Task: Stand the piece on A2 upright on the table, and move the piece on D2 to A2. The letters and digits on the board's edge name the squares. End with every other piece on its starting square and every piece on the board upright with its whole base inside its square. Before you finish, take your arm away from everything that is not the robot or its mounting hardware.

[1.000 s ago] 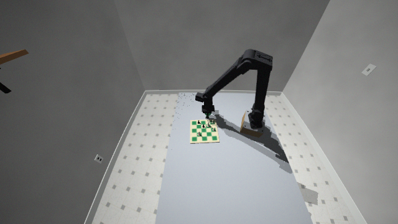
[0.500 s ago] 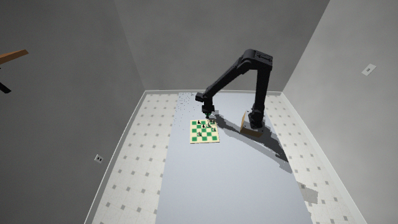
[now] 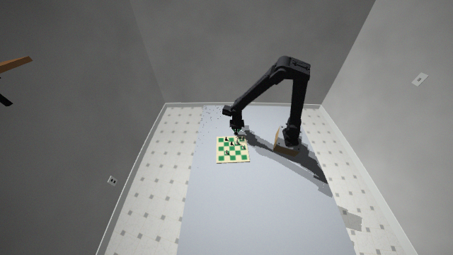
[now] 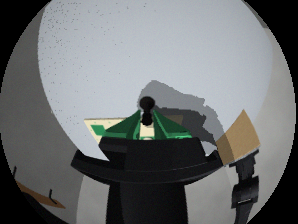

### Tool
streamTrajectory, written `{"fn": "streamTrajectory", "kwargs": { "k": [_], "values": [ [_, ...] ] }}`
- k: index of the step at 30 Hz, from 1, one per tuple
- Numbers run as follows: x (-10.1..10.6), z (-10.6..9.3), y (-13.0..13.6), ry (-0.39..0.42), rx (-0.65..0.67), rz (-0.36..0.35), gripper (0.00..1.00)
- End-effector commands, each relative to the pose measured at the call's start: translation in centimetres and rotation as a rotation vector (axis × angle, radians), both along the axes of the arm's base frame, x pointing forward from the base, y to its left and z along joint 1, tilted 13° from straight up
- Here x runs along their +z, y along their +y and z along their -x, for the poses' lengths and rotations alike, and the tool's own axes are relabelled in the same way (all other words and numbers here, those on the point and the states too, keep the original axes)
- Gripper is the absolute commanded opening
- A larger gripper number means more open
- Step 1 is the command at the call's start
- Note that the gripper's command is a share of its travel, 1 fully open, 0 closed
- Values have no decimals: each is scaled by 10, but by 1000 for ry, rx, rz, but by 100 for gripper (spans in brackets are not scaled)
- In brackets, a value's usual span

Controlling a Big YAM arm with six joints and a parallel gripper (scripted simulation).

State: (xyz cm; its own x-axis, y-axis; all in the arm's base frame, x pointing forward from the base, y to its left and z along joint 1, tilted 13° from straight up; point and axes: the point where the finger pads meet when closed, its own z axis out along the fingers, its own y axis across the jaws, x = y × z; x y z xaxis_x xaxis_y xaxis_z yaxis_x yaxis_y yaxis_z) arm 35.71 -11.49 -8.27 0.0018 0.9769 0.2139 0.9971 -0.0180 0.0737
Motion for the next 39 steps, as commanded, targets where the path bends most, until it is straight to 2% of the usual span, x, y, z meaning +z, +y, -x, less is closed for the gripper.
{"fn": "streamTrajectory", "kwargs": {
  "k": [1, 2, 3, 5, 6, 18, 27, 29, 39],
  "values": [
    [10, -28, -8, -57, 1, 25, 24],
    [10, -28, -8, -57, 1, 25, 24],
    [10, -28, -8, -57, 1, 25, 32],
    [10, -28, -8, -57, 2, 25, 32],
    [10, -28, -8, -57, 2, 25, 40],
    [12, -28, -9, -60, 2, 26, 40],
    [42, -22, -22, -63, -5, 29, 40],
    [42, -22, -22, -63, -5, 29, 40],
    [96, -18, -33, -67, -5, 34, 40]
  ]
}}
